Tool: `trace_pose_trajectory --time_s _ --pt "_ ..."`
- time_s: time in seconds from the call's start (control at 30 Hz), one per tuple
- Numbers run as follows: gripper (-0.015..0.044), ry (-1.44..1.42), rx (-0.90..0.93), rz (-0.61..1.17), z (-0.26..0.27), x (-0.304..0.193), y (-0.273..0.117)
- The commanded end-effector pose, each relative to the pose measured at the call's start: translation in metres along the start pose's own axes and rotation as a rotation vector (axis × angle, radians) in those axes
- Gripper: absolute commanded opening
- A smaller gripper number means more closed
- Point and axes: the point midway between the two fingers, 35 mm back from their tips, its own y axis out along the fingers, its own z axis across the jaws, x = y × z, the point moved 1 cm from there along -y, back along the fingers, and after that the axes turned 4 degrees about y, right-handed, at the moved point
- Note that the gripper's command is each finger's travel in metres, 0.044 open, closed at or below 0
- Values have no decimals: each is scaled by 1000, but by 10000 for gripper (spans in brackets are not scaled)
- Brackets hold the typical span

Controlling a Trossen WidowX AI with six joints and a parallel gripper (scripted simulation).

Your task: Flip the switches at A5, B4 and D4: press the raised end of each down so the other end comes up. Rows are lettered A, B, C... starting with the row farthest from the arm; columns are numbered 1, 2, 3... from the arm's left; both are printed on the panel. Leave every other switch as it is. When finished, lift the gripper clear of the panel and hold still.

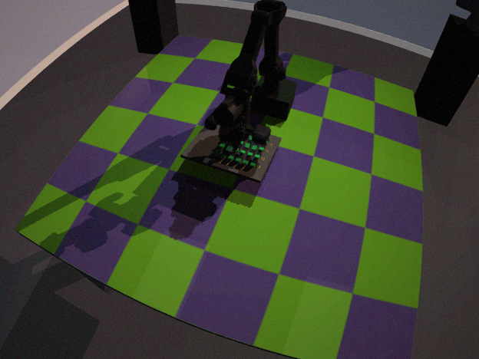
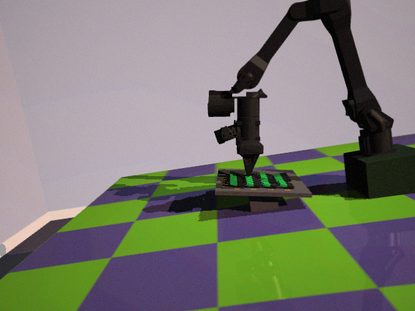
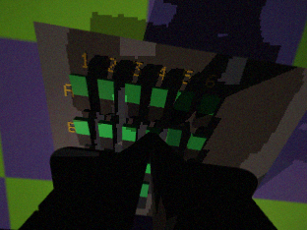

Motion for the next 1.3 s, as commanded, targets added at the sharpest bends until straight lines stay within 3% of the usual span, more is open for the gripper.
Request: trace_pose_trajectory --time_s 0.0,1.0,1.17,1.27 --pt "0 3 -3 -1 0 0 1" --pt "0 3 -3 -1 0 0 5" --pt "0 3 -1 -23 0 -1 -50" --pt "0 3 -1 -27 0 -2 -60"
